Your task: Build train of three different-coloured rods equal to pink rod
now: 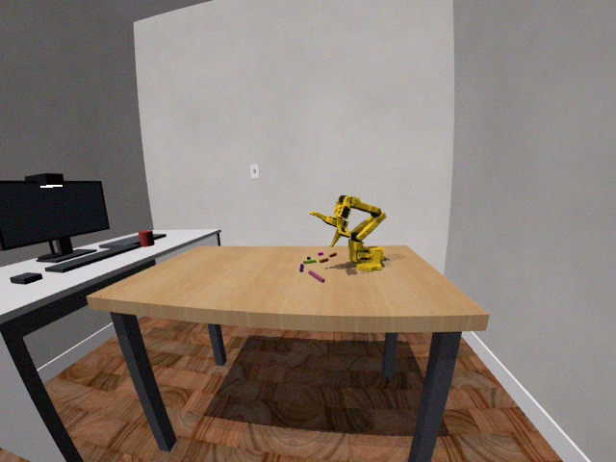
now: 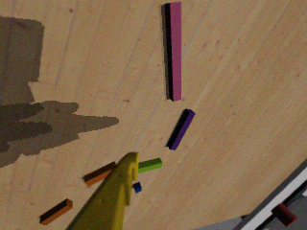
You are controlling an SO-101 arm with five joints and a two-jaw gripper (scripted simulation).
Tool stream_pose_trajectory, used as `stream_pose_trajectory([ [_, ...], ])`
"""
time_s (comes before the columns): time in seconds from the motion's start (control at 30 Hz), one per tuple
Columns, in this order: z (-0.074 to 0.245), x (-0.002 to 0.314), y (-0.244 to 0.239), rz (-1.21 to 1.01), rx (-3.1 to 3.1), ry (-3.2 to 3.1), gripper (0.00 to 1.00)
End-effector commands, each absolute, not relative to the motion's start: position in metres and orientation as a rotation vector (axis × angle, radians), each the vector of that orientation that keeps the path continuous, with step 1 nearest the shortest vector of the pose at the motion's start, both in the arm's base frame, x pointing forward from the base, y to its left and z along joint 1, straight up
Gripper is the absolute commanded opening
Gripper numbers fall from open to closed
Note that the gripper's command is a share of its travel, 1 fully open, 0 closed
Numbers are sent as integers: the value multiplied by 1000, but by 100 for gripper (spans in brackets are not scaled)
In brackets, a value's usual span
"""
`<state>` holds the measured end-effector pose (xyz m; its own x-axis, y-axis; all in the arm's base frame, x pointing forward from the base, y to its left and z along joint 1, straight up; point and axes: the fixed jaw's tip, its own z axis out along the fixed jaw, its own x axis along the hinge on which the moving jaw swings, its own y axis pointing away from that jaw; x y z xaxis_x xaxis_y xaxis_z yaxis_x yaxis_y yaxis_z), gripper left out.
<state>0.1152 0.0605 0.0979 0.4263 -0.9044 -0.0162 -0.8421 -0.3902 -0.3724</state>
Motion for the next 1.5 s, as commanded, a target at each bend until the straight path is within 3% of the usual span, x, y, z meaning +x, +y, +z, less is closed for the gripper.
stream_pose_trajectory([
  [0.0, 109, 131, 54, -304, -2284, 1597, 100],
  [0.33, 108, 149, 32, -290, -2190, 1853, 100],
  [1.47, 108, 150, 30, -296, -2174, 1868, 100],
])
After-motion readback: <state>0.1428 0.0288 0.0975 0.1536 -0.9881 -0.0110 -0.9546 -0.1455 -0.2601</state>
